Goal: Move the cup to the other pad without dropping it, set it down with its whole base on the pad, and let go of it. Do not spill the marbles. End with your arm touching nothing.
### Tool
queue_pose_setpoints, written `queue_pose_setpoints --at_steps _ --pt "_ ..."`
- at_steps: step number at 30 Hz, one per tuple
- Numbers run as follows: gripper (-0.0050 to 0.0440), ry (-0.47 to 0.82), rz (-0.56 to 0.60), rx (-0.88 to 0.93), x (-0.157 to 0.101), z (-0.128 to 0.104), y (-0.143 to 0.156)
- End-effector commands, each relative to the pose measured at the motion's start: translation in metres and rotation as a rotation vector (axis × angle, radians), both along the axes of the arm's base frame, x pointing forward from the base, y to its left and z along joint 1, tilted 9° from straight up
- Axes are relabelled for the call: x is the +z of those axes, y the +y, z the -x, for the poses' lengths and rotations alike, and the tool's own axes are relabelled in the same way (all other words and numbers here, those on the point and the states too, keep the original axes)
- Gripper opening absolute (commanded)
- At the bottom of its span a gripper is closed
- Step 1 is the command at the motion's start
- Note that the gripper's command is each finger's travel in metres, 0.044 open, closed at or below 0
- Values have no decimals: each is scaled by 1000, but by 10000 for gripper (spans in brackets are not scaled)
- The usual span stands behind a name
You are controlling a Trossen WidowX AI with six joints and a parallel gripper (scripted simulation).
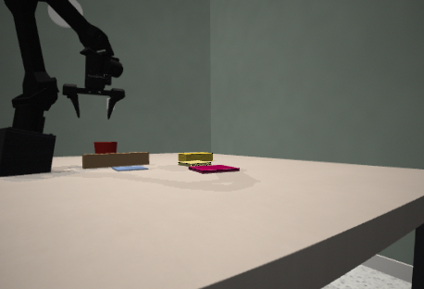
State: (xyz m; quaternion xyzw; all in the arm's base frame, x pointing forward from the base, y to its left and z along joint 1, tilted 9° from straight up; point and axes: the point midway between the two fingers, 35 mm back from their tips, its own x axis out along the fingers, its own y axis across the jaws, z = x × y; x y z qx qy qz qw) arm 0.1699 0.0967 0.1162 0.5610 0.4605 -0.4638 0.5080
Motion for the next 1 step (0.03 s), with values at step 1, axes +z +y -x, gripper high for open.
queue_pose_setpoints --at_steps 1 --pt "440 2 0 -2 -1 0 0"
